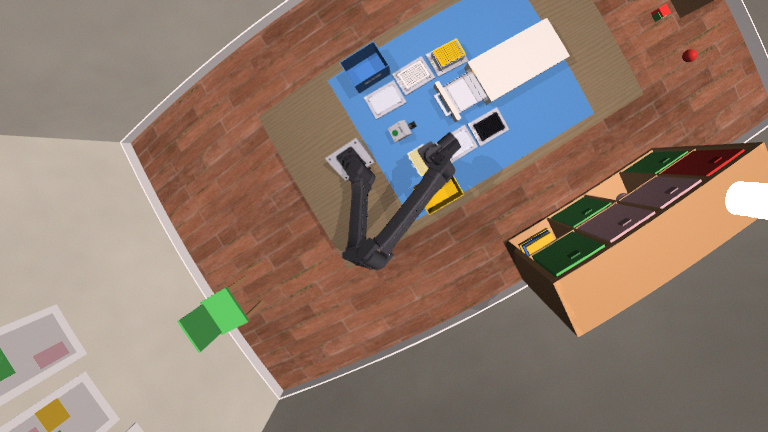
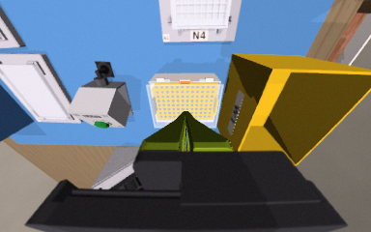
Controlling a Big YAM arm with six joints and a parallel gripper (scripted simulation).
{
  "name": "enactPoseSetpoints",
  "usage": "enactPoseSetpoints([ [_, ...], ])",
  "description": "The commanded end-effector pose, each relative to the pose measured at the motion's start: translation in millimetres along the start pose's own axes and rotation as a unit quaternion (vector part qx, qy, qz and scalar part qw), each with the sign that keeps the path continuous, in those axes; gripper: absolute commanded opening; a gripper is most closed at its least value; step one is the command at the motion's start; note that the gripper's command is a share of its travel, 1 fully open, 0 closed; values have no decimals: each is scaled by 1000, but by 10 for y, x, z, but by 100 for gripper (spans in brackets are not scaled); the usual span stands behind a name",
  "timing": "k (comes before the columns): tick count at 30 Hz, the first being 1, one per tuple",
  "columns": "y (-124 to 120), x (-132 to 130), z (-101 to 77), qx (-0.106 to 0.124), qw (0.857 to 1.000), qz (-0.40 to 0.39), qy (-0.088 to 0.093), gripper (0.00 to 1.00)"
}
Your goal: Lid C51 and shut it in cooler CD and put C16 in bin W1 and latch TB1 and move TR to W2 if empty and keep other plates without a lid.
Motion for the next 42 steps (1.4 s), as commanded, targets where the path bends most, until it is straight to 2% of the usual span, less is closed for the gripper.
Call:
enactPoseSetpoints([
  [1, -26, 21, -27, 0, 1000, -2, 1, 0],
  [40, -26, 21, -27, 0, 1000, -2, 1, 0],
  [42, 102, -59, -219, -21, 1000, 11, 3, 0],
])
Point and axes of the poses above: the point where the finger pads meet when closed, its own z axis out along the fingers, its own x axis across the jaws, y = z × x, the point moved 4 cm from there along -z, back along the fingers, and after that the axes turned 5 degrees about -z, right-handed, at the moved point
